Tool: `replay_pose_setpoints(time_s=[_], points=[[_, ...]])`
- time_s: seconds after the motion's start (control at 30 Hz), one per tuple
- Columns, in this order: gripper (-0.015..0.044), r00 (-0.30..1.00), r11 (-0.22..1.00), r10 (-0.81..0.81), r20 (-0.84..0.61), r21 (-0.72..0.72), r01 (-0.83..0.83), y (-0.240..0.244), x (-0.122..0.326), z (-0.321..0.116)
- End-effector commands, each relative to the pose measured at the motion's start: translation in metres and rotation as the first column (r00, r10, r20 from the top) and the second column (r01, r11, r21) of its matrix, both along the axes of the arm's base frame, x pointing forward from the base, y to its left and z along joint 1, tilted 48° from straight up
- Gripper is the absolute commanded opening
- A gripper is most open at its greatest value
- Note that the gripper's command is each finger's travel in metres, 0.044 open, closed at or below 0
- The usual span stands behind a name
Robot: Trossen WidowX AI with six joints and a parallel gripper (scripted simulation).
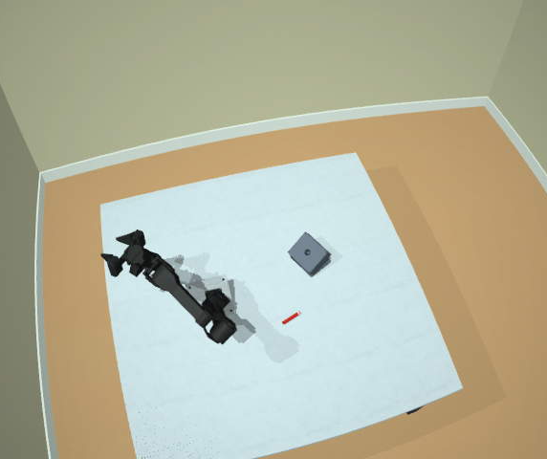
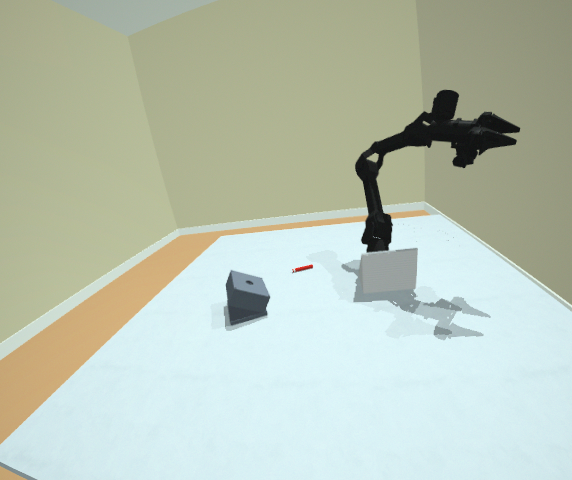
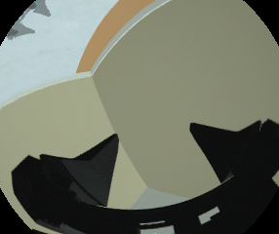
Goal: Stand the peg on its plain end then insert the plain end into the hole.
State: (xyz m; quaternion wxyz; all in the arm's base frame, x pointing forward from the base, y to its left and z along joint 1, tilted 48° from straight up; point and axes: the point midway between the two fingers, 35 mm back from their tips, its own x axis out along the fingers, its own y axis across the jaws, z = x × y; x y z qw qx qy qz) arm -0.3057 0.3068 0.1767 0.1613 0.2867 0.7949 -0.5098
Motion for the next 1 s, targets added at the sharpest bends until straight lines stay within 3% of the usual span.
replay_pose_setpoints(time_s=[0.0, 0.47, 0.97], points=[[0.044, 0.994, 0.993, -0.104, 0.012, -0.054, 0.105, 0.016, 0.019, -0.005], [0.044, 0.888, 0.854, -0.458, 0.045, -0.255, 0.454, 0.059, 0.092, -0.017], [0.044, 0.591, 0.498, -0.791, 0.162, -0.393, 0.773, 0.09, 0.192, -0.037]])
